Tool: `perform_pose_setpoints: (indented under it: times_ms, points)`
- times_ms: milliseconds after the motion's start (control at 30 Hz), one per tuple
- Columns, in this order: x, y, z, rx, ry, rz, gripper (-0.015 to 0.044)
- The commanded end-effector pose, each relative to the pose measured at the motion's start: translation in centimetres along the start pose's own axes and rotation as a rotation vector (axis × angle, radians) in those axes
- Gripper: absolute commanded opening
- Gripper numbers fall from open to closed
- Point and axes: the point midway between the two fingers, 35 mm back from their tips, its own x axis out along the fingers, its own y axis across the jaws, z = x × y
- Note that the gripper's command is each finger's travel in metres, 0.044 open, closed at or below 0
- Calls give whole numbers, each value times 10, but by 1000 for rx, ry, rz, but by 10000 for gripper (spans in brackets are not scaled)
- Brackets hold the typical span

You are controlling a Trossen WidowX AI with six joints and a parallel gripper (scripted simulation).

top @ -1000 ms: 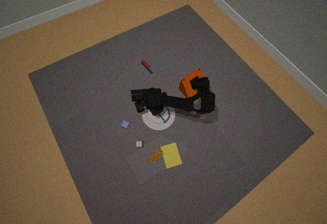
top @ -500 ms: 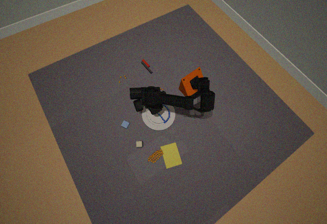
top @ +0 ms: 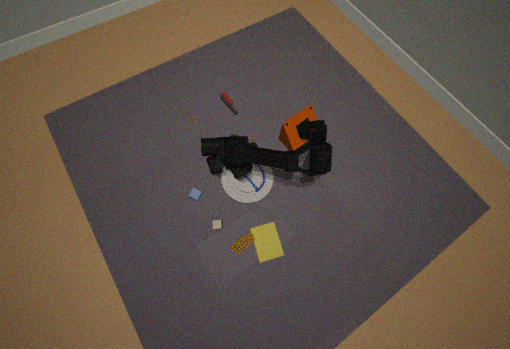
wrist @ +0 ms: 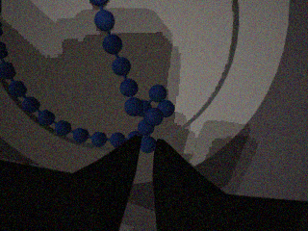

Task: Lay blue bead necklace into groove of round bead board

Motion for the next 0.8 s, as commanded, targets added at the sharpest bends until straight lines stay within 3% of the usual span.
perform_pose_setpoints:
  times_ms: [0, 100, 667, 767]
  points:
    - [8, 1, -1, 8, -5, 4, 0]
    - [8, 1, -1, 8, -5, 4, 0]
    - [-6, 1, -1, 6, -4, 3, 440]
    - [-1, 2, 0, 8, -5, 6, 440]
